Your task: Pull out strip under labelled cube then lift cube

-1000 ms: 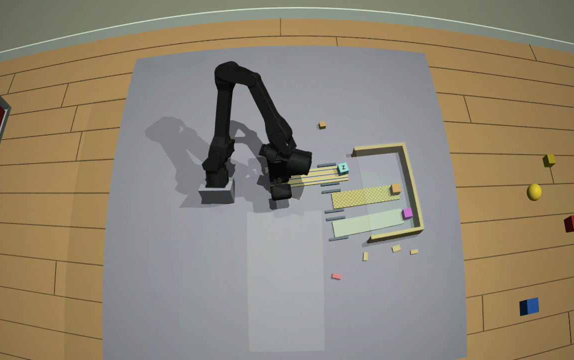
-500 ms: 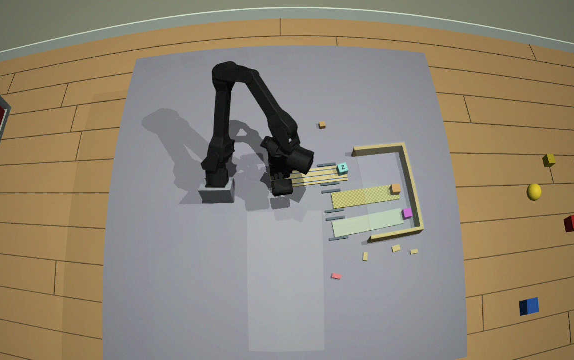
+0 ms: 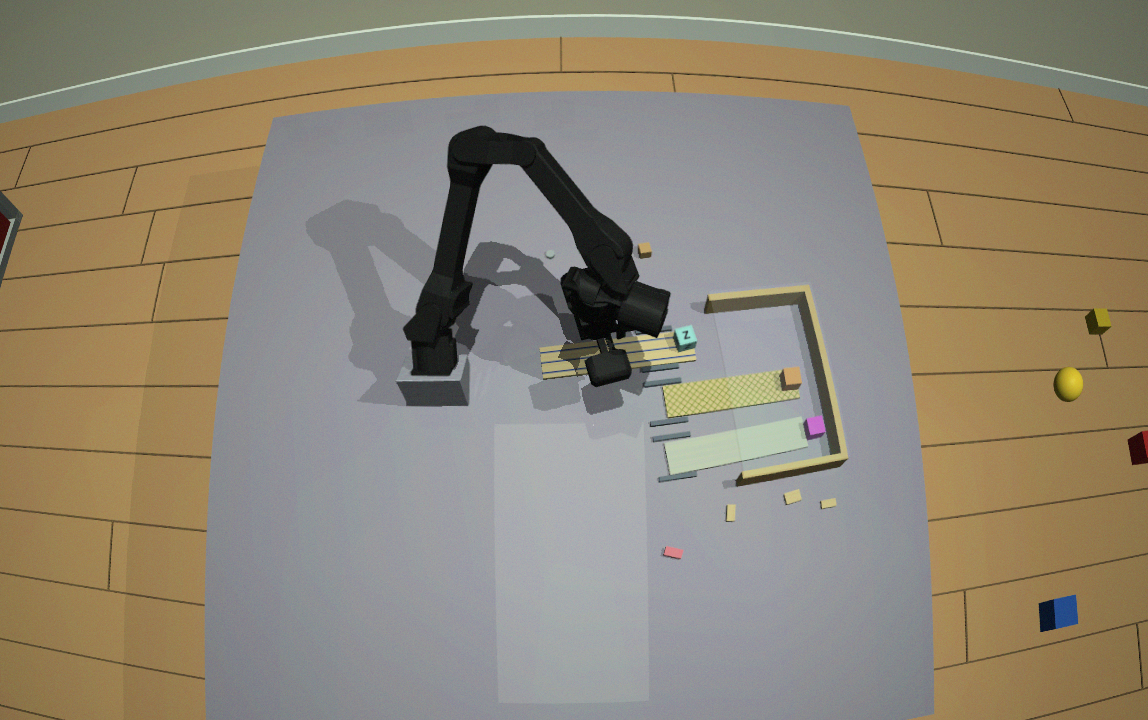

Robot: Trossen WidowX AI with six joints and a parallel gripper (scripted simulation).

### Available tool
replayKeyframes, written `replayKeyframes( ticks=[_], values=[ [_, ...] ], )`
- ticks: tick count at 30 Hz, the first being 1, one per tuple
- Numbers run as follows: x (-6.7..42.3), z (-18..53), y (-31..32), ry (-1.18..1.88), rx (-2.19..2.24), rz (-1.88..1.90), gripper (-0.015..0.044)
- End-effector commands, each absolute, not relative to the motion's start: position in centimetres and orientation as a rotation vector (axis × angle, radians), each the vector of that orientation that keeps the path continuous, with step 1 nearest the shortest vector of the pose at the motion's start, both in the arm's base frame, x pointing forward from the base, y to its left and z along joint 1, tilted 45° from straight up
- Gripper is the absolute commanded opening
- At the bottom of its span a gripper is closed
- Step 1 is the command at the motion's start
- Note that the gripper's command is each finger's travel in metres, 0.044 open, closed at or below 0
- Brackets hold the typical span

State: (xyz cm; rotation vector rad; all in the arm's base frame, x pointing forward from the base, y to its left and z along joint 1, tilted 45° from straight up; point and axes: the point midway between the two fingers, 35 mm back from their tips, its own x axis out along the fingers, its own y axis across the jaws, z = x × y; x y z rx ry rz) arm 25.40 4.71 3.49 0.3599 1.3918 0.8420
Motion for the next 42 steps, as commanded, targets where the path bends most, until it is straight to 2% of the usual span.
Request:
replayKeyframes(
  ticks=[1, 38, 42],
  values=[
    [26.8, 3.8, 4.9, 1.389, 0.365, 0.844, 0.0440],
    [40.6, 6.9, 6.3, 1.382, 0.363, 0.845, 0.0440],
    [40.6, 6.6, 6.6, 1.382, 0.363, 0.845, 0.0335]
  ],
)
